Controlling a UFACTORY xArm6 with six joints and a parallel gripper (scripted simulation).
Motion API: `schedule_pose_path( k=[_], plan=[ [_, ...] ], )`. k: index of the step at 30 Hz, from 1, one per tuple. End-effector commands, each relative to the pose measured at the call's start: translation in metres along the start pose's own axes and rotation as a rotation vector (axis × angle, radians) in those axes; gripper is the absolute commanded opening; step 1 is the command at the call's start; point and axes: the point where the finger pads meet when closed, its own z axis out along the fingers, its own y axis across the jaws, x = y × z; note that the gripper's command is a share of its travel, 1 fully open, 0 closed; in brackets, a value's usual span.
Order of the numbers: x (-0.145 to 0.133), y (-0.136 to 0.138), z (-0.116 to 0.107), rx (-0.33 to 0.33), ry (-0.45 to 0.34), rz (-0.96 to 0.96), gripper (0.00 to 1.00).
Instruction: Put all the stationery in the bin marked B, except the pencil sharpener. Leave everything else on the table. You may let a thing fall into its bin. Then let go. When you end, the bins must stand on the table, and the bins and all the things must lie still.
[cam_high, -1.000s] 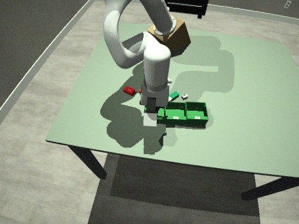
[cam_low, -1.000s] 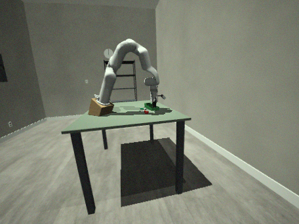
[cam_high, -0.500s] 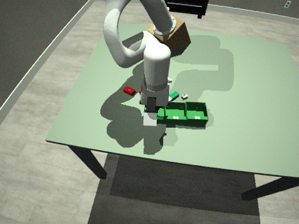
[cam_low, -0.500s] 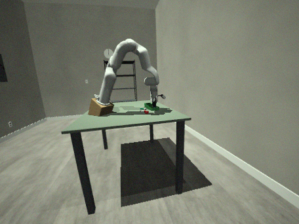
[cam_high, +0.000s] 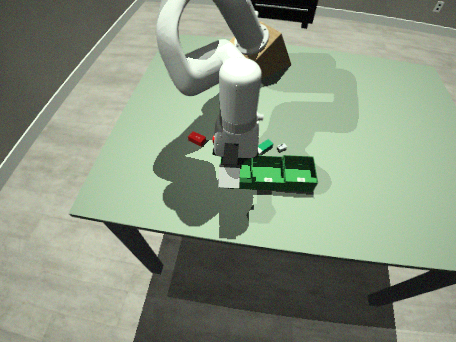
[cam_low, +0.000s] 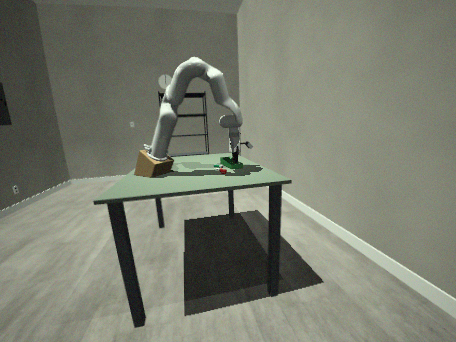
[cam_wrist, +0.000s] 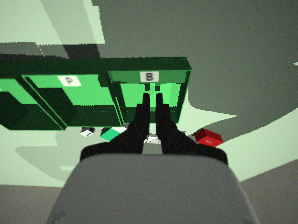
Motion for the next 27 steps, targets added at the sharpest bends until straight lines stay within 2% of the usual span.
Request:
schedule_pose_path(
  k=[1,14,19,25,27],
  plan=[
    [0.001,0.0,-0.007,0.001,0.003,0.001,0.07],
    [0.001,0.0,-0.041,0.001,0.004,0.001,0.07],
    [0.001,0.0,-0.041,0.001,0.004,0.001,0.07],
    [-0.001,-0.03,-0.042,0.001,0.003,0.001,0.07],
    [-0.001,-0.03,-0.042,0.001,0.003,0.001,0.07]
  ],
)
